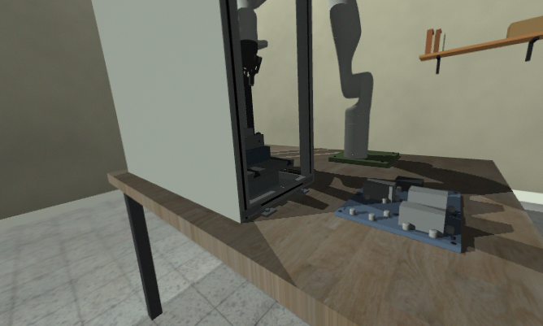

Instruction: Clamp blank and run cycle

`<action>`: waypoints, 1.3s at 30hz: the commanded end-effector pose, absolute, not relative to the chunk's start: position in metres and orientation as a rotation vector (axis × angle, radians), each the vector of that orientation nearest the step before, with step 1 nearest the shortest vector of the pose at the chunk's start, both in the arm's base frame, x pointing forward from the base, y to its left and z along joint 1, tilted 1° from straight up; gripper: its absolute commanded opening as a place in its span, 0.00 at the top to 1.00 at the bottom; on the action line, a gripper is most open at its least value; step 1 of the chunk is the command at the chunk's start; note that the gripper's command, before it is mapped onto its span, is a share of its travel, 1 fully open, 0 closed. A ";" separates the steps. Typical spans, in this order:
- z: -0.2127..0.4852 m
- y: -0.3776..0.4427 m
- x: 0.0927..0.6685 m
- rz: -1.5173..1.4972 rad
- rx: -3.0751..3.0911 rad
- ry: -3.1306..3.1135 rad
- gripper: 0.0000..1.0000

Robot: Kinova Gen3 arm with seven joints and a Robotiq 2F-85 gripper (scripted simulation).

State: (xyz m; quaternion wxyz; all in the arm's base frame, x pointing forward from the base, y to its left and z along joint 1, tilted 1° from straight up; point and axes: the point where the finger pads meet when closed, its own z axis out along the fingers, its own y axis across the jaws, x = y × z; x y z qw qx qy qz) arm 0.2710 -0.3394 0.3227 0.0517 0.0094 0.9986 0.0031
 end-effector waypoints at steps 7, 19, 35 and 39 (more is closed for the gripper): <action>0.323 -0.340 0.271 0.008 0.029 3.037 0.61; 0.323 -0.340 0.271 0.008 0.029 3.037 0.61; 0.323 -0.330 0.272 0.017 0.026 3.034 0.61; 0.323 -0.330 0.272 0.017 0.026 3.034 0.61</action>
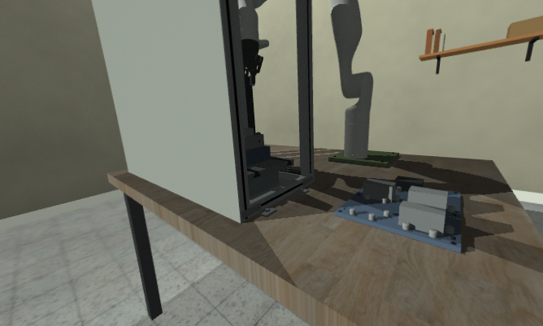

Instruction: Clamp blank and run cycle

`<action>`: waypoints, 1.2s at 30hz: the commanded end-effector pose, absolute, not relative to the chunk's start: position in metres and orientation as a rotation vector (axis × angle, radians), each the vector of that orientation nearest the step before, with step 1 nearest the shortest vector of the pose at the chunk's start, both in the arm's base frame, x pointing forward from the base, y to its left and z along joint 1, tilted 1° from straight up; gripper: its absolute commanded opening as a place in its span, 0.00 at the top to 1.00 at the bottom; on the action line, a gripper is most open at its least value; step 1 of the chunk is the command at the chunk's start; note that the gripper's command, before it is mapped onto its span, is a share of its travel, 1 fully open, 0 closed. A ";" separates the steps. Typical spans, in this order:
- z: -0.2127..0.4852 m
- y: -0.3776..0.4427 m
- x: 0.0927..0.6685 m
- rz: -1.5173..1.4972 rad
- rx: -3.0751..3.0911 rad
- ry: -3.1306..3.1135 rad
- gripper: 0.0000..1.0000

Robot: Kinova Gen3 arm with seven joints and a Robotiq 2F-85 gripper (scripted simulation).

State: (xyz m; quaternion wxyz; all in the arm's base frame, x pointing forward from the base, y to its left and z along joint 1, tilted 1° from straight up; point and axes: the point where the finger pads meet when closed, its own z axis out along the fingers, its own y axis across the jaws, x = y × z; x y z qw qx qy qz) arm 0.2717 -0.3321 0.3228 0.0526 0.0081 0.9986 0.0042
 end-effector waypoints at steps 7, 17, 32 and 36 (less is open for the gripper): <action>0.324 -0.292 0.273 0.017 0.026 3.034 0.61; 0.324 -0.292 0.273 0.017 0.026 3.034 0.61; 0.324 -0.256 0.273 0.017 0.026 3.034 0.61; 0.325 -0.245 0.272 0.013 0.031 3.036 0.61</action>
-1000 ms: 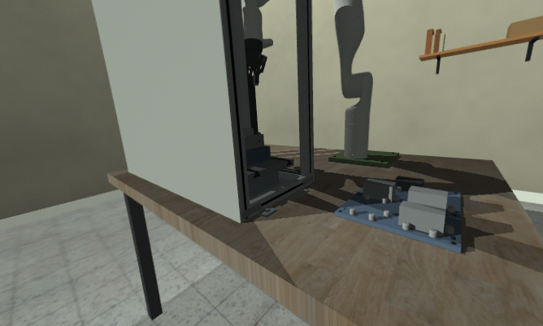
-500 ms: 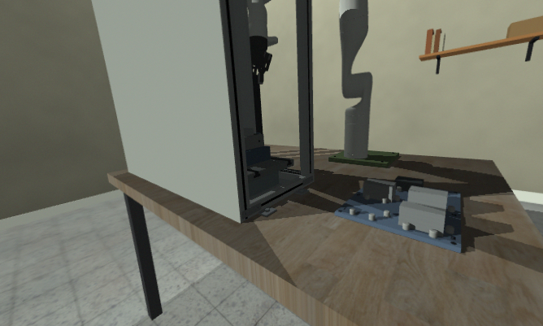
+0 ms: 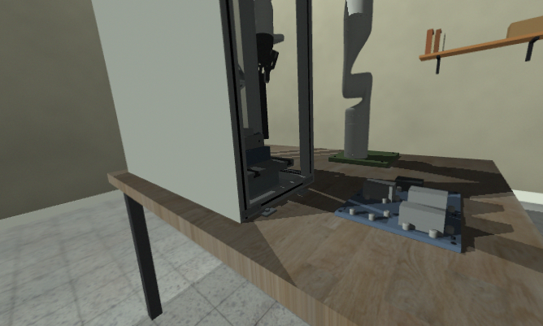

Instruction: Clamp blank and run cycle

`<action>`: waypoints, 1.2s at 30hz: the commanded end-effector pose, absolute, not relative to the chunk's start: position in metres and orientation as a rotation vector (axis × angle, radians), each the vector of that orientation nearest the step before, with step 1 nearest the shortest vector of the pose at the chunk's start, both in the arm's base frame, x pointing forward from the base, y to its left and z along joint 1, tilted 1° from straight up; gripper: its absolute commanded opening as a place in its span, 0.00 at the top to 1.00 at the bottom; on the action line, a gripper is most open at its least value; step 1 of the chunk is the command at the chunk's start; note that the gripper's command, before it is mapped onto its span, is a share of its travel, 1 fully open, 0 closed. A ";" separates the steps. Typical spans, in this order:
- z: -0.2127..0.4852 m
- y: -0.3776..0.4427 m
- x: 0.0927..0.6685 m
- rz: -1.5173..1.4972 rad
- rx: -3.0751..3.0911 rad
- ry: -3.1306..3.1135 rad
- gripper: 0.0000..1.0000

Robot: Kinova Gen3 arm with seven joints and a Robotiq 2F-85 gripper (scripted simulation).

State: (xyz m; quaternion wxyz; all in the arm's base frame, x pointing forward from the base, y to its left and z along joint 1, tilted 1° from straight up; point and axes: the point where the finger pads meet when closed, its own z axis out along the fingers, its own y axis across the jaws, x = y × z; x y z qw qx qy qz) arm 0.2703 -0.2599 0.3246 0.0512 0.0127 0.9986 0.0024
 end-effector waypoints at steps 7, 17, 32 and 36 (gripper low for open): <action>0.325 -0.221 0.274 0.018 0.026 3.034 0.61; 0.325 -0.212 0.272 0.013 0.037 3.037 0.61; 0.325 -0.188 0.274 0.018 0.026 3.034 0.61; 0.325 -0.166 0.274 0.015 0.032 3.035 0.61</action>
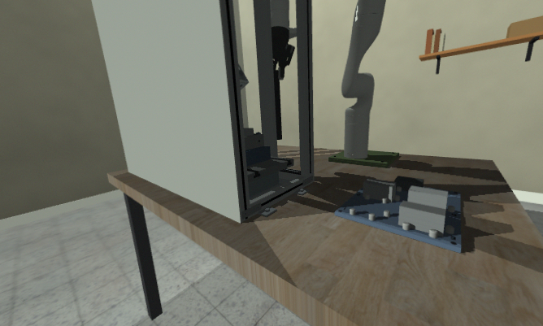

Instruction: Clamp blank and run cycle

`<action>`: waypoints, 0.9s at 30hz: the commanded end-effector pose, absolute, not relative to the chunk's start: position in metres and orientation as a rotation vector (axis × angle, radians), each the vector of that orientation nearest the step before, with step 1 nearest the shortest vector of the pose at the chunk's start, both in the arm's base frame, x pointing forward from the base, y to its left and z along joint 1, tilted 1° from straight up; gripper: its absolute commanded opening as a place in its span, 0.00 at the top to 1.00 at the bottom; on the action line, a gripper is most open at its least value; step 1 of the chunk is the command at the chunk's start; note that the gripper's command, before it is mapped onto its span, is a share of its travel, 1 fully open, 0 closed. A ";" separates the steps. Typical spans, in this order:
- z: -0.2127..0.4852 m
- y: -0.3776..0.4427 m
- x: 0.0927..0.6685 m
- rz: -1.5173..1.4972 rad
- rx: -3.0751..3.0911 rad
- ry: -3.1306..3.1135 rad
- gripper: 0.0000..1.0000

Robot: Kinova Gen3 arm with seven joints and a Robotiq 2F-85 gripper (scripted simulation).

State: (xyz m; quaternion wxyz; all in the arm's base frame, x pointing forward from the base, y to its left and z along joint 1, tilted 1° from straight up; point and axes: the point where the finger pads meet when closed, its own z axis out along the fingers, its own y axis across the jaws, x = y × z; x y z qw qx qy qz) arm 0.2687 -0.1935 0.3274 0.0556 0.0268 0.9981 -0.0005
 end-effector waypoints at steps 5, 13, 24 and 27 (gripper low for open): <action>0.325 -0.158 0.275 0.018 0.026 3.035 0.61; 0.325 -0.158 0.275 0.018 0.026 3.035 0.61; 0.326 -0.126 0.275 0.018 0.026 3.035 0.61; 0.326 -0.126 0.275 0.018 0.026 3.035 0.61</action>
